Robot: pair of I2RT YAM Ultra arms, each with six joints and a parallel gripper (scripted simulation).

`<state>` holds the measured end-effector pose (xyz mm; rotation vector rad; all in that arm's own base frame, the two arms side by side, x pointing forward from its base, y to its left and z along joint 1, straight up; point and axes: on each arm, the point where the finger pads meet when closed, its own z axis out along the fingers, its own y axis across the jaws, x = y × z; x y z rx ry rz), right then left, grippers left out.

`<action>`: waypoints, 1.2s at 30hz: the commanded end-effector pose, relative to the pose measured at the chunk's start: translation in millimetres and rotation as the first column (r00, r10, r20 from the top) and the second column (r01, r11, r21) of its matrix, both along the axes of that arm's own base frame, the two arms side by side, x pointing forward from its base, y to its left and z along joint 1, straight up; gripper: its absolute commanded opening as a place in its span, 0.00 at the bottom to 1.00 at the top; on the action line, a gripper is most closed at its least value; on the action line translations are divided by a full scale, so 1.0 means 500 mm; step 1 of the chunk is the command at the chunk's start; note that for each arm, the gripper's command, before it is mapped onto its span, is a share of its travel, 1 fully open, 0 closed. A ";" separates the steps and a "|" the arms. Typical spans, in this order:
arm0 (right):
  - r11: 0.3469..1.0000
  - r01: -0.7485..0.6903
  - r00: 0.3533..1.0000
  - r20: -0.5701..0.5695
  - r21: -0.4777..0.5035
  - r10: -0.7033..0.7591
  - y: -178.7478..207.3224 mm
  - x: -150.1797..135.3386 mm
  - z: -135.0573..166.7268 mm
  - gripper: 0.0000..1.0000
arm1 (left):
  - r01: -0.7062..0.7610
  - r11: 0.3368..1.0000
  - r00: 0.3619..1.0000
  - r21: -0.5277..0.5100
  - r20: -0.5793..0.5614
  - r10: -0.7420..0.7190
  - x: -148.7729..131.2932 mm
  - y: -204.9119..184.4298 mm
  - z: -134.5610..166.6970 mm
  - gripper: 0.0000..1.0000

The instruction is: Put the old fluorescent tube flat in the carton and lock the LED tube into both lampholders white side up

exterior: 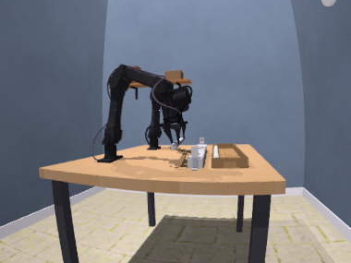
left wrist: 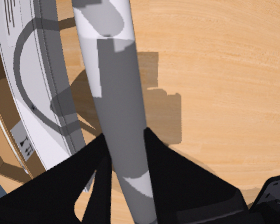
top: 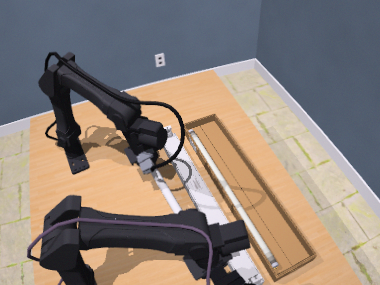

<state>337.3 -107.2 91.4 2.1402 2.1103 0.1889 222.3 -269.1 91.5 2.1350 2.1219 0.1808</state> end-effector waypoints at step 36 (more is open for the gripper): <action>1.000 0.003 0.998 0.067 -0.012 -0.002 -0.007 0.011 0.087 0.11 | 0.011 0.998 1.000 -0.054 0.020 -0.010 0.004 -0.014 0.079 0.11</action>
